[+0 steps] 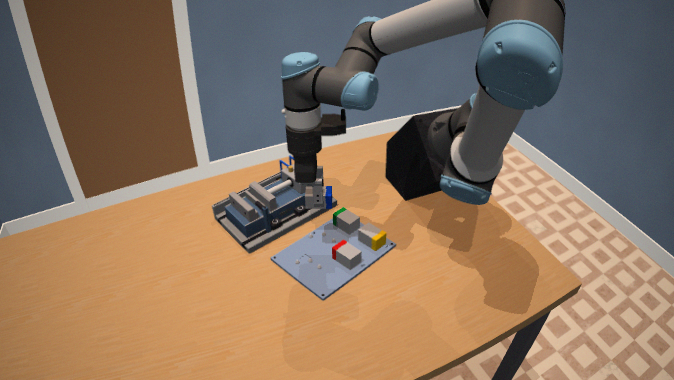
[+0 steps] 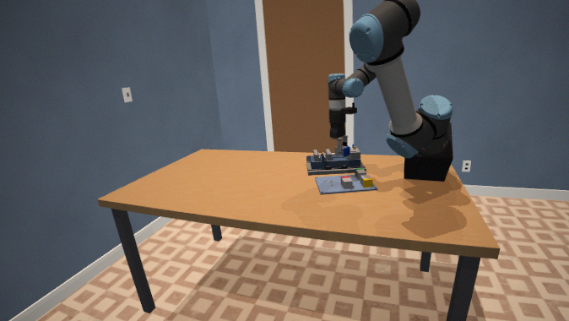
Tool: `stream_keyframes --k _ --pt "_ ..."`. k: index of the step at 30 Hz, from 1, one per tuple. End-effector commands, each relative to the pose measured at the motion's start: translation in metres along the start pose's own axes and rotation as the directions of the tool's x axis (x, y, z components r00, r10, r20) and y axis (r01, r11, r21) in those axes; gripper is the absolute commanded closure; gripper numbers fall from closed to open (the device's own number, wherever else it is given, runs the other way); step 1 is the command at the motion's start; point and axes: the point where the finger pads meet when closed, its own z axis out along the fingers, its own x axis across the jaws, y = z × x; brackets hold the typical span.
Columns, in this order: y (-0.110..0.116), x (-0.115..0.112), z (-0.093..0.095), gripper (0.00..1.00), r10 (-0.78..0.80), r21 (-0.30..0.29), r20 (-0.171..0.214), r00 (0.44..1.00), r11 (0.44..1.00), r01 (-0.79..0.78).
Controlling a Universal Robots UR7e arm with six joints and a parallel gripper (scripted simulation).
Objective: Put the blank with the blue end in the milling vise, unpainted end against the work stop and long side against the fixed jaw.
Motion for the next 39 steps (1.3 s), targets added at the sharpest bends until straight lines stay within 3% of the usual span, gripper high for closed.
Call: stream_keyframes --k 1,29,34,39 --pt "0.0003 -0.0001 -0.0005 1.00 -0.141 -0.001 -0.002 0.990 0.990 0.141" --pt "0.0003 -0.0001 -0.0005 1.00 -0.250 -0.001 -0.002 0.968 0.968 0.250" --pt "0.0003 -0.0001 -0.0006 1.00 -0.464 -0.001 -0.002 0.886 0.886 0.464" --pt "0.0003 -0.0001 -0.0006 1.00 -0.464 -0.001 -0.002 0.886 0.886 0.464"
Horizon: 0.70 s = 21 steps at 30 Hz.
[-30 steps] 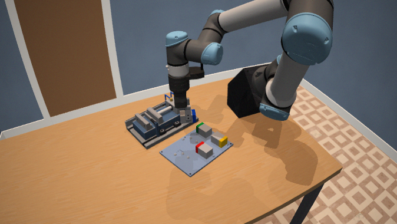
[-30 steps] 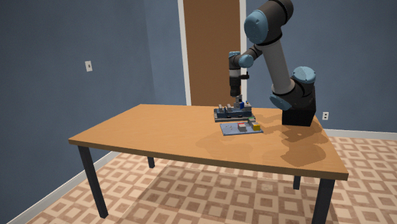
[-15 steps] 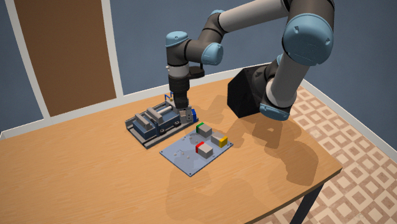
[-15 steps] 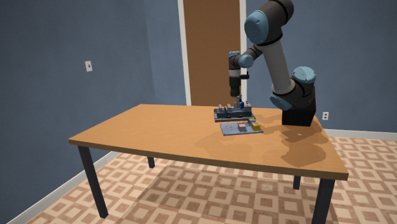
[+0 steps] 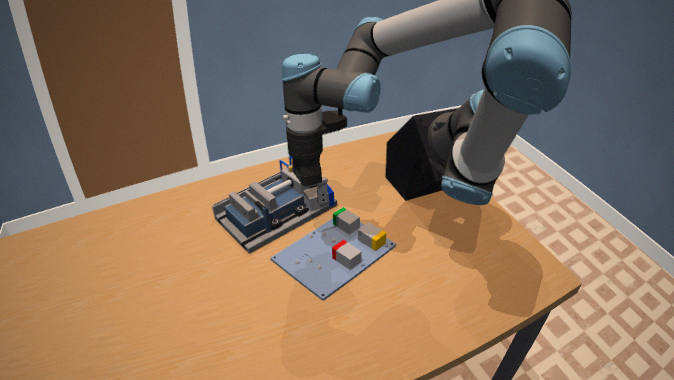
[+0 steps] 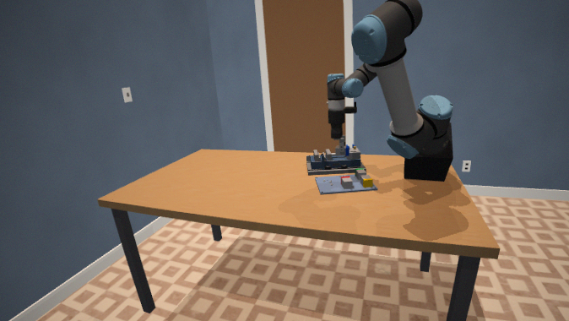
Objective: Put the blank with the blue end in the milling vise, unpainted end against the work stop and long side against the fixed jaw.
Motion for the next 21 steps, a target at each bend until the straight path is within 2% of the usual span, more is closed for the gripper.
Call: stream_keyframes --k 1,7,12,21 --pt "0.0002 -0.0003 -0.0004 1.00 -0.021 -0.001 -0.002 1.000 1.000 0.021" --pt "0.0002 -0.0003 -0.0004 1.00 -0.021 -0.001 -0.002 1.000 1.000 0.021" --pt "0.0002 -0.0003 -0.0004 1.00 -0.247 -0.002 -0.002 0.969 0.969 0.247" --pt "0.0002 -0.0003 -0.0004 1.00 -0.247 -0.002 -0.002 0.969 0.969 0.247"
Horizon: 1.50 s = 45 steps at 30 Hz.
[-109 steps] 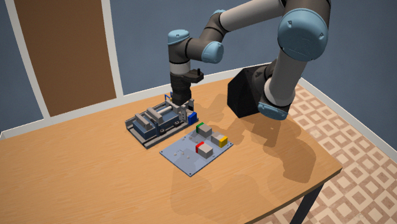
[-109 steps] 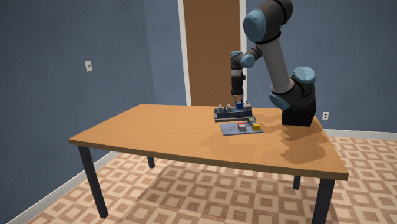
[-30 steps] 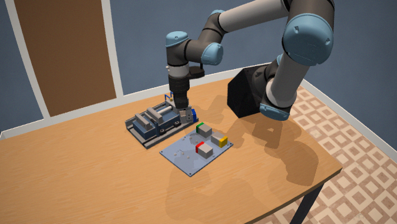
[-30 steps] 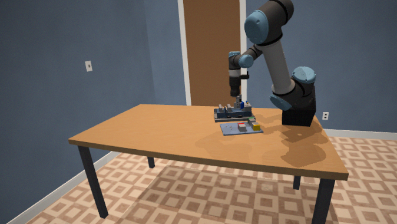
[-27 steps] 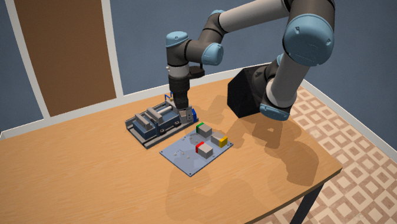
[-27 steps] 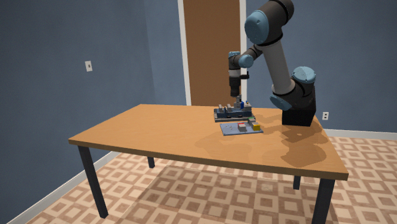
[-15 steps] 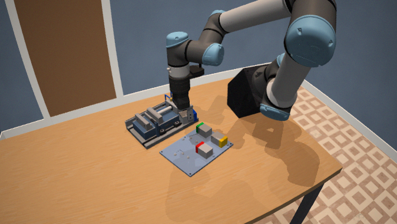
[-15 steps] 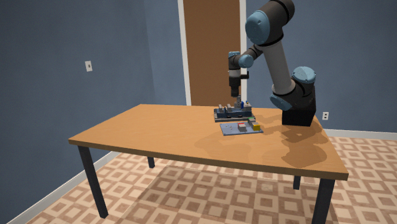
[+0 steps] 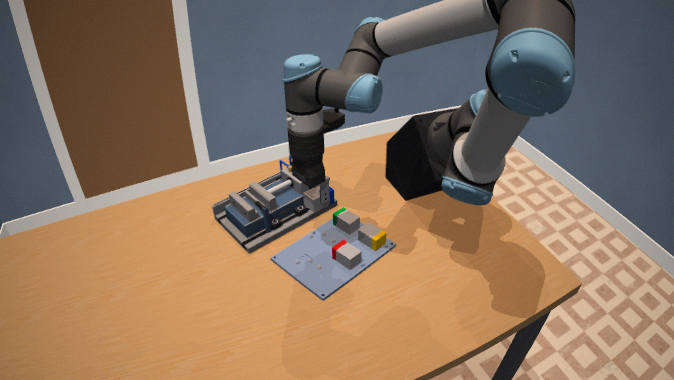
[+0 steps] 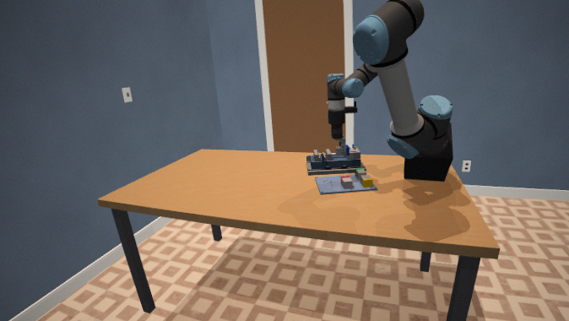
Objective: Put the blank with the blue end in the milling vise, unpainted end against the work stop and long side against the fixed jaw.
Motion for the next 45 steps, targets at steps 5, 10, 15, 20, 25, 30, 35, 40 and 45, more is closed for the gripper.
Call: stream_keyframes --k 5,10,15,20,25,30,35,40,45 --pt "0.0002 -0.0003 -0.0004 1.00 -0.095 -0.001 0.000 0.996 0.996 0.095" --pt "0.0002 -0.0003 -0.0004 1.00 -0.231 -0.001 0.000 0.973 0.973 0.231" --pt "0.0002 -0.0003 -0.0004 1.00 -0.231 -0.001 0.000 0.973 0.973 0.231" --pt "0.0002 -0.0003 -0.0004 1.00 -0.231 -0.001 0.000 0.973 0.973 0.231" --pt "0.0002 -0.0003 -0.0004 1.00 -0.446 -0.001 0.001 0.895 0.895 0.446" --pt "0.0002 -0.0003 -0.0004 1.00 -0.446 -0.001 0.001 0.895 0.895 0.446" --pt "0.0002 -0.0003 -0.0004 1.00 -0.446 -0.001 0.001 0.895 0.895 0.446" --pt "0.0002 -0.0003 -0.0004 1.00 -0.504 -0.001 0.001 0.864 0.864 0.504" --pt "0.0002 -0.0003 -0.0004 1.00 -0.542 -0.001 0.001 0.840 0.840 0.542"
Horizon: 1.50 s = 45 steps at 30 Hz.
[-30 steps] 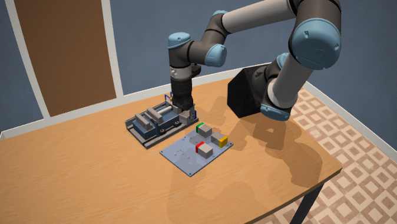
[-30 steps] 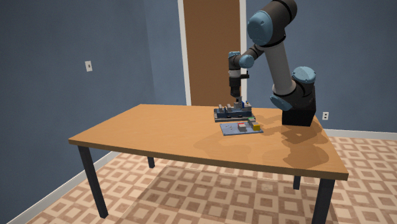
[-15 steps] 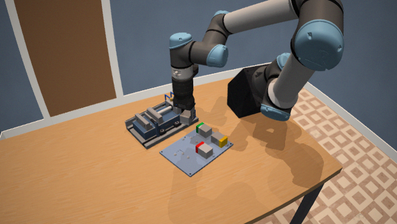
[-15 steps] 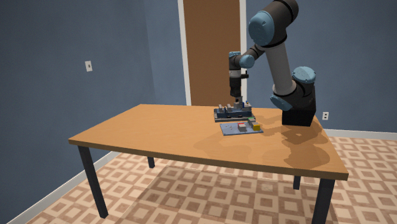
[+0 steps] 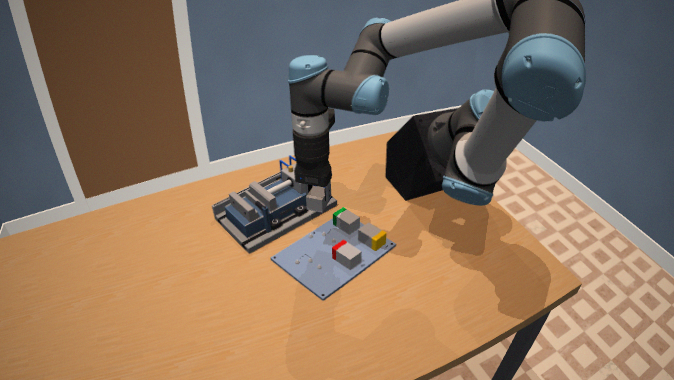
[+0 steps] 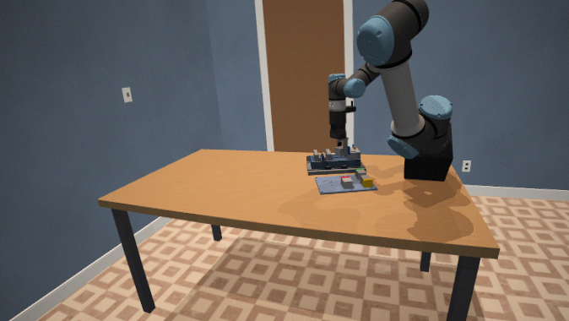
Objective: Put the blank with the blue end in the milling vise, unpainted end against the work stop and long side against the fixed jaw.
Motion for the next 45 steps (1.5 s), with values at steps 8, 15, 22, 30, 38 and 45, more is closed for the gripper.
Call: stream_keyframes --k 8,15,22,30,38,45 --pt "0.0000 -0.0004 -0.0004 1.00 -0.022 -0.001 0.000 1.000 1.000 0.022" --pt "0.0000 -0.0004 -0.0004 1.00 -0.249 -0.001 0.001 0.968 0.968 0.249" --pt "0.0000 -0.0004 -0.0004 1.00 -0.249 -0.001 0.001 0.968 0.968 0.249" --pt "0.0000 -0.0004 -0.0004 1.00 -0.422 -0.001 0.001 0.907 0.907 0.422" --pt "0.0000 -0.0004 -0.0004 1.00 -0.463 -0.001 0.001 0.886 0.886 0.463" --pt "0.0000 -0.0004 -0.0004 1.00 -0.542 -0.001 0.001 0.841 0.841 0.542"
